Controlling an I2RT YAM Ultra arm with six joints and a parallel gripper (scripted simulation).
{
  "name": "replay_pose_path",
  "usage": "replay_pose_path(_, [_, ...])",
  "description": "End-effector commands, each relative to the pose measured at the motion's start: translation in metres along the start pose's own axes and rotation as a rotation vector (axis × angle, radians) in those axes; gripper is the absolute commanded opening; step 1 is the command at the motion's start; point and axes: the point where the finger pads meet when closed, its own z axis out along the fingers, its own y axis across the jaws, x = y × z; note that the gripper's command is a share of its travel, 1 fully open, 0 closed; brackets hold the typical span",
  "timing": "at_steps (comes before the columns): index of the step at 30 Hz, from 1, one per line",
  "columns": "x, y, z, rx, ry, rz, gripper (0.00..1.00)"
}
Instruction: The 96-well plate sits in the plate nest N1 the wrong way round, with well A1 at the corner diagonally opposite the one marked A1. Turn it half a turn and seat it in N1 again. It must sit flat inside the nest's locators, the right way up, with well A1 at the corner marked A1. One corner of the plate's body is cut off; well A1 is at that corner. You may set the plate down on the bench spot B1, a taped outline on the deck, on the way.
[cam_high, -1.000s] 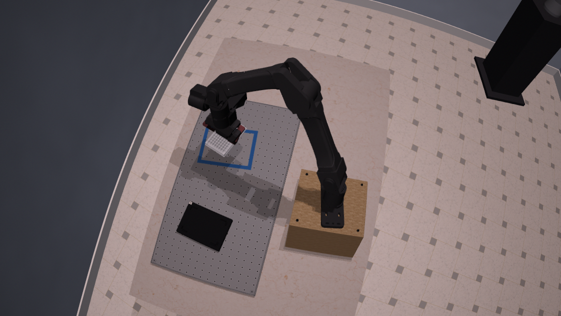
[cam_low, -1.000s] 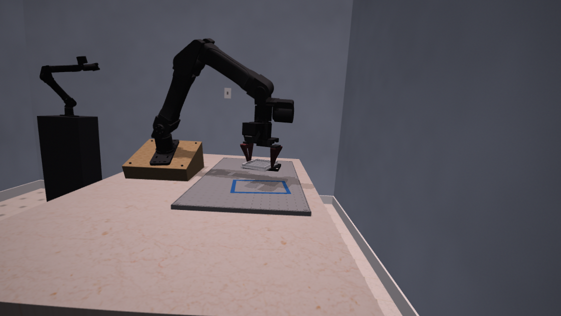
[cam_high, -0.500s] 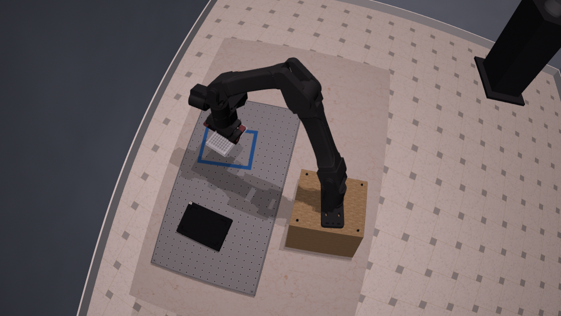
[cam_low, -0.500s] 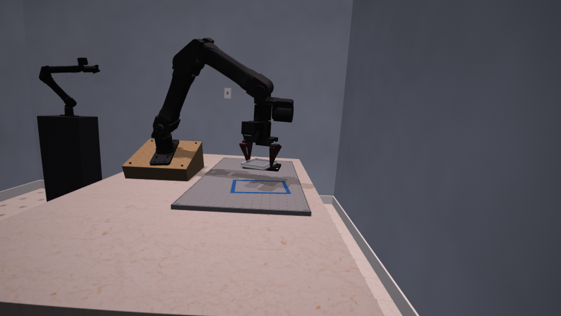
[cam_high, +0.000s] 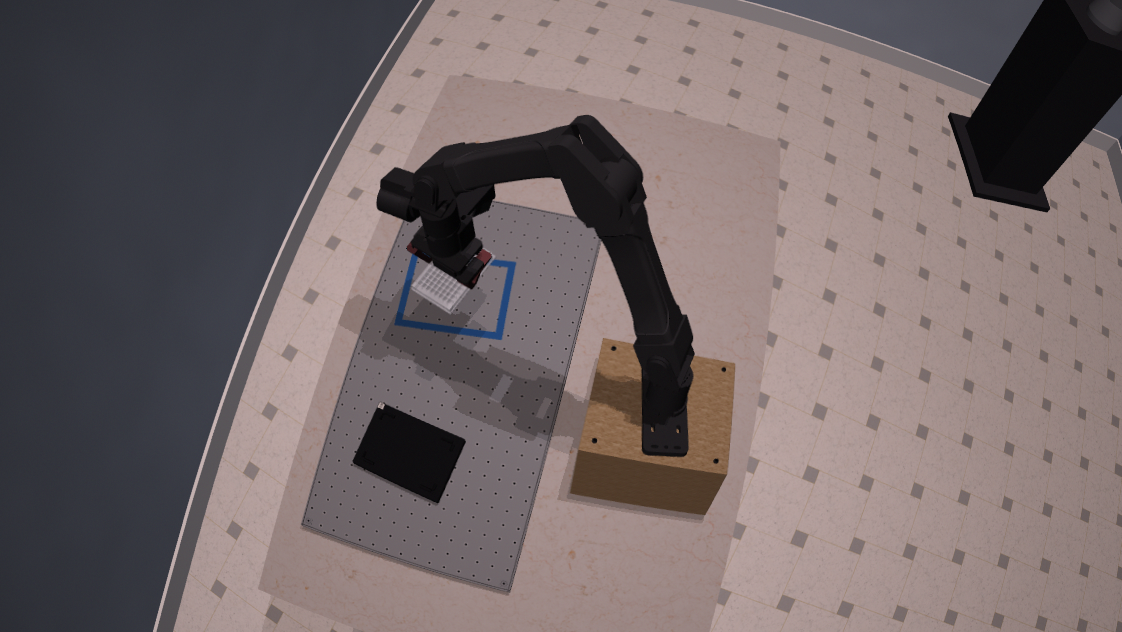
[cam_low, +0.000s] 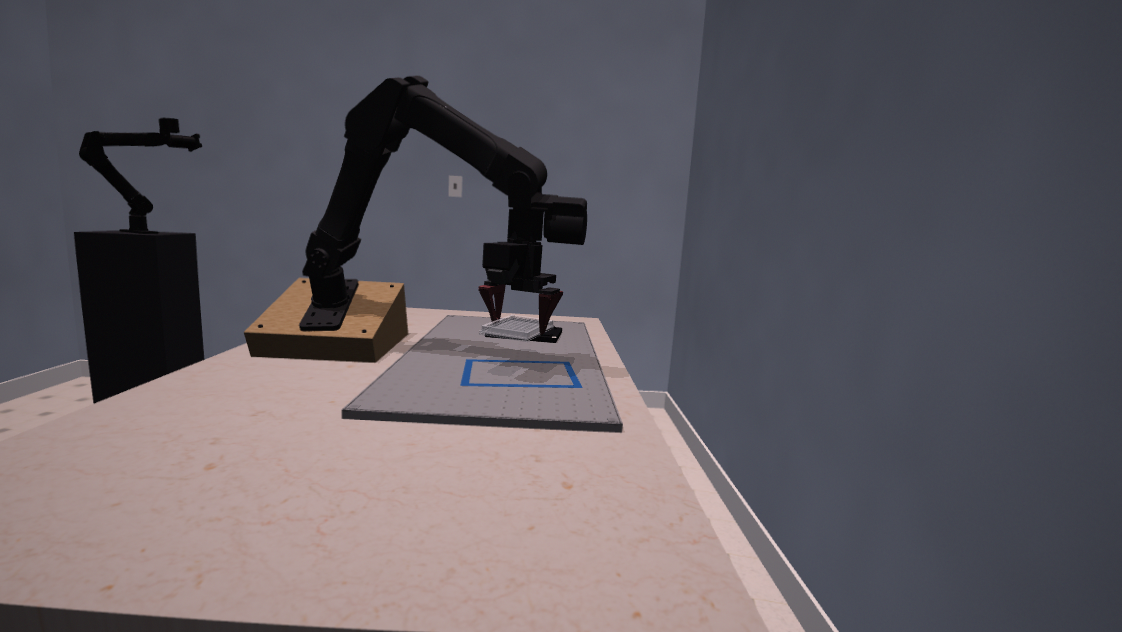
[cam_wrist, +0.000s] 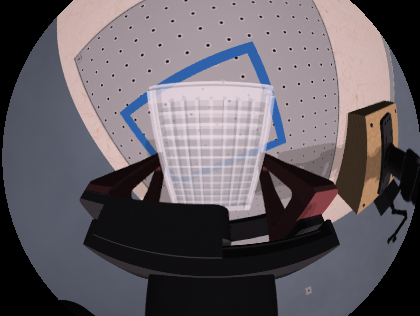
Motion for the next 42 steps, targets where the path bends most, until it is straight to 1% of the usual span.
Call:
replay_pose_path(1, [0.002,0.012,-0.02,-0.05,-0.003,0.004,0.0])
replay_pose_path(23, [0.002,0.012,-0.02,-0.05,-0.003,0.004,0.0])
replay_pose_path(24, [0.005,0.011,-0.022,-0.055,-0.003,-0.039,0.0])
replay_pose_path(26, [0.005,0.011,-0.022,-0.055,-0.003,-0.039,0.0])
replay_pose_path(29, [0.014,0.01,-0.024,-0.069,-0.003,-0.134,0.0])
replay_pose_path(30, [0.018,0.001,-0.017,-0.046,-0.006,-0.175,0.0])
replay_pose_path(31, [0.021,-0.003,-0.014,-0.039,-0.008,-0.211,0.0])
replay_pose_path(32, [0.025,-0.003,-0.014,-0.043,-0.008,-0.243,0.0])
replay_pose_path(35, [0.033,-0.009,-0.014,-0.032,-0.01,-0.347,0.0])
replay_pose_path(39, [0.046,-0.011,-0.015,-0.044,-0.012,-0.476,0.0])
replay_pose_path(41, [0.053,-0.015,-0.012,-0.035,-0.013,-0.546,0.0])
replay_pose_path(42, [0.053,-0.015,-0.012,-0.035,-0.013,-0.546,0.0])
